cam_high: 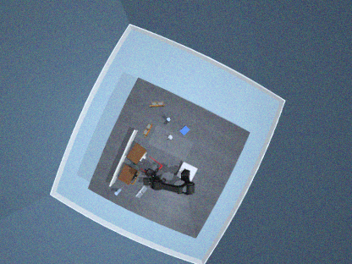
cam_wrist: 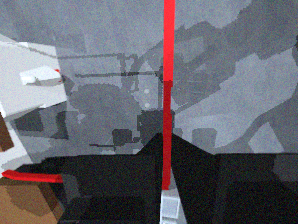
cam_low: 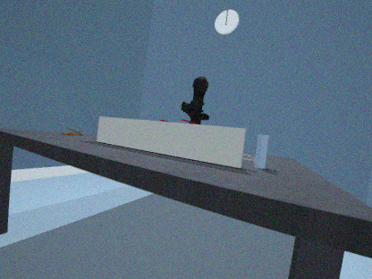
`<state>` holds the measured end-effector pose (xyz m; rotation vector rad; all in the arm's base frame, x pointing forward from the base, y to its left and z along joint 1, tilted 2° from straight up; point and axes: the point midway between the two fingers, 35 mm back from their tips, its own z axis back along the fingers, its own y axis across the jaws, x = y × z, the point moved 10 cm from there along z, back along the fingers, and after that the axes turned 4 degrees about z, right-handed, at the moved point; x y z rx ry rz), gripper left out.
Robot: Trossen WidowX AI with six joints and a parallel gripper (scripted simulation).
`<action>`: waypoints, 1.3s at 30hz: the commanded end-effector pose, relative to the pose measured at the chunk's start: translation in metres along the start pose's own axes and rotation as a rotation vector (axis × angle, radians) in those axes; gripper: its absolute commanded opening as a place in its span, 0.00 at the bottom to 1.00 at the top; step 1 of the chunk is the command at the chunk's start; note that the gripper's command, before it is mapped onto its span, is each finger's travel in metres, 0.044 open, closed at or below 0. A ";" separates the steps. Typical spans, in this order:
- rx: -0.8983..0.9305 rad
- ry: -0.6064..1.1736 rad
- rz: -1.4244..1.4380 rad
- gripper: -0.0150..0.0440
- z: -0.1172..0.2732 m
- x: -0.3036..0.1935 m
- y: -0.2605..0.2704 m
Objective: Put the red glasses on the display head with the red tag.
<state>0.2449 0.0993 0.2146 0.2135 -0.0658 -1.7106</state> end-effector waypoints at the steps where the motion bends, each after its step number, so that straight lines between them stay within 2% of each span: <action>1: -0.023 -0.024 -0.020 0.25 -0.003 -0.002 0.002; 10: -0.114 -0.118 -0.015 0.25 -0.013 -0.010 0.012; 24: -0.029 -0.027 -0.022 0.25 -0.024 0.000 0.002; 39: -0.074 -0.072 -0.018 0.25 -0.039 -0.002 0.005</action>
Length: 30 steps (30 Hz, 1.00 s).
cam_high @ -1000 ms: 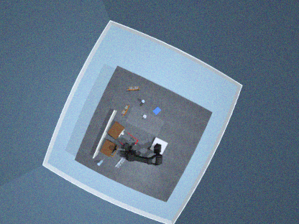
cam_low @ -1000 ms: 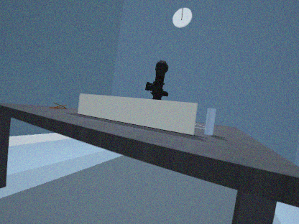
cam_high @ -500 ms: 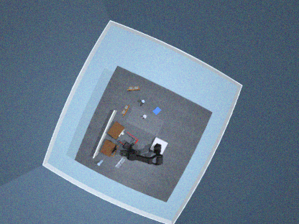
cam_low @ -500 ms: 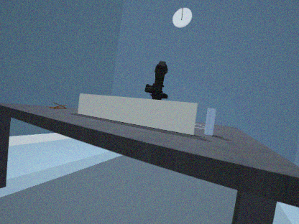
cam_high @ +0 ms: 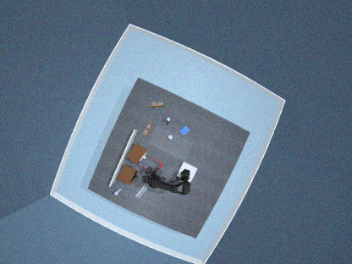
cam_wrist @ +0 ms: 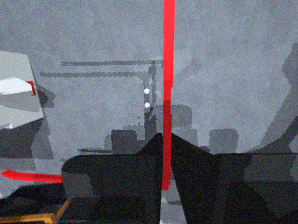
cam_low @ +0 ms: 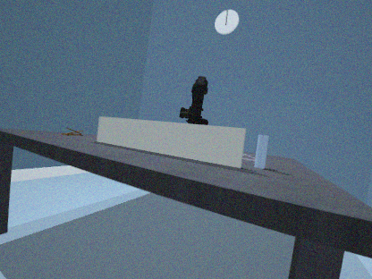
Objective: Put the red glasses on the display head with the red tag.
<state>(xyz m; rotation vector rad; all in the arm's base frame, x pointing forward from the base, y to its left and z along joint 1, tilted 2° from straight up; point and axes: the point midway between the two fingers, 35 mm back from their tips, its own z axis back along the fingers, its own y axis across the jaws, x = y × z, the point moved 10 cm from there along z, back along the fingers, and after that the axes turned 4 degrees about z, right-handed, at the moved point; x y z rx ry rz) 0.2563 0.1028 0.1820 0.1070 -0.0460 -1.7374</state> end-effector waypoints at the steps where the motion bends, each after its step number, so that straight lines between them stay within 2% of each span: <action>1: 0.003 -0.010 0.003 0.25 -0.006 0.000 -0.001; 30: 0.019 -0.001 0.002 0.25 -0.012 0.003 0.022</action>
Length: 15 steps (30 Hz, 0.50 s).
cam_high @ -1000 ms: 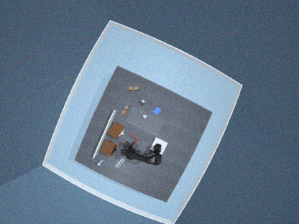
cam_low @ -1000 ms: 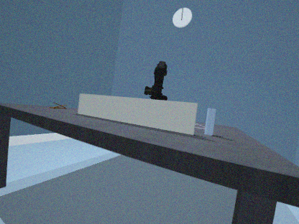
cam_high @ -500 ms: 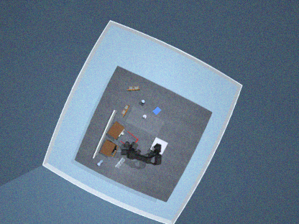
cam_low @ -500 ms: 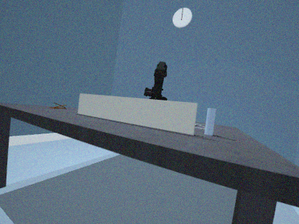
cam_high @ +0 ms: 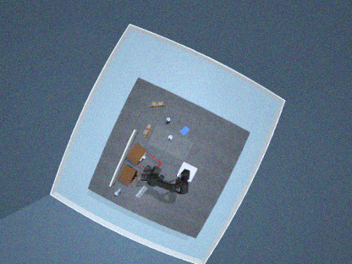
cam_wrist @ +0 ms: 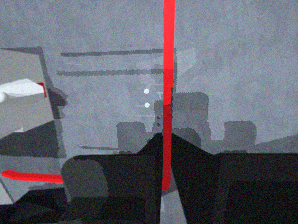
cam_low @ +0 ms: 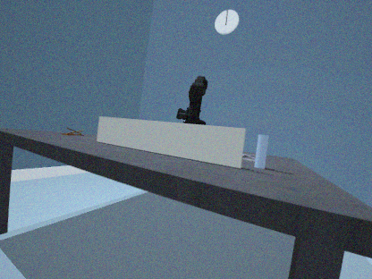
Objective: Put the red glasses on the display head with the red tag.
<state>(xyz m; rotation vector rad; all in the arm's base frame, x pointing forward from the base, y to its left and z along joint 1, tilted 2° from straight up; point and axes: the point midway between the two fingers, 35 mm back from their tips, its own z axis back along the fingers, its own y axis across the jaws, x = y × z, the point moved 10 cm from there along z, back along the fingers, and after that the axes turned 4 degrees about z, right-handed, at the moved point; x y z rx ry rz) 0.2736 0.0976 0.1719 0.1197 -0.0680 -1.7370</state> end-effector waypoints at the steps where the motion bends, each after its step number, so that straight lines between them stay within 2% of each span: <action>1: -0.004 0.003 0.002 0.25 -0.001 0.000 0.007; 15: -0.013 0.004 0.002 0.25 -0.003 0.002 0.029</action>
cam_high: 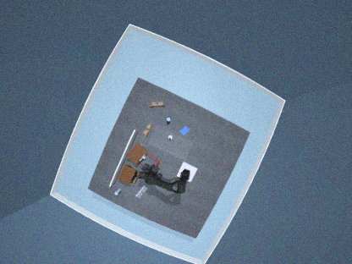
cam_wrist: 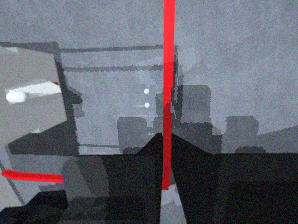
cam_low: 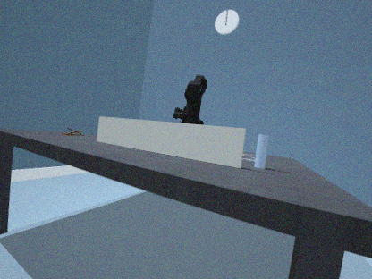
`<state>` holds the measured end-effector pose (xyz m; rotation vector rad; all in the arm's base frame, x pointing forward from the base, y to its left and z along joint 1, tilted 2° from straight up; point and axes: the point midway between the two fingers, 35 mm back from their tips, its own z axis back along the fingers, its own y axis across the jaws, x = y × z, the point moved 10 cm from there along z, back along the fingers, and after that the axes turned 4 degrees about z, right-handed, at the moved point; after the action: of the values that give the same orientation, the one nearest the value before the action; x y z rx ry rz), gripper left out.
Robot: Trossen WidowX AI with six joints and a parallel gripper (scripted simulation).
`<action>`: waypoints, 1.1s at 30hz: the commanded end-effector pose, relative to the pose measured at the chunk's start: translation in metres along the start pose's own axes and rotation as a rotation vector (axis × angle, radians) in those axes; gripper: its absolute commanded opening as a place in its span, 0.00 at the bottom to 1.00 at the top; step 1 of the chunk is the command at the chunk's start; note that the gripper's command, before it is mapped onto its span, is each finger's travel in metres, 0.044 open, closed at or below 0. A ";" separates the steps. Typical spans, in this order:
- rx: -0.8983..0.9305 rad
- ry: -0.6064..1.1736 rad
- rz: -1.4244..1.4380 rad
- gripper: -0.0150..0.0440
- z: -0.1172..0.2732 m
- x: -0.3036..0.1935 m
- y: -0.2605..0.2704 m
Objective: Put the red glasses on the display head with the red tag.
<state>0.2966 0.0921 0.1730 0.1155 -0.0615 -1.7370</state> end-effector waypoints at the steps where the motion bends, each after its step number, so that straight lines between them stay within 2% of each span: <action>1: -0.006 0.003 0.002 0.25 -0.001 0.000 0.007; 33: -0.001 0.002 0.002 0.25 -0.003 0.004 0.055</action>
<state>0.3448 0.0804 0.1763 0.1180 -0.0656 -1.7367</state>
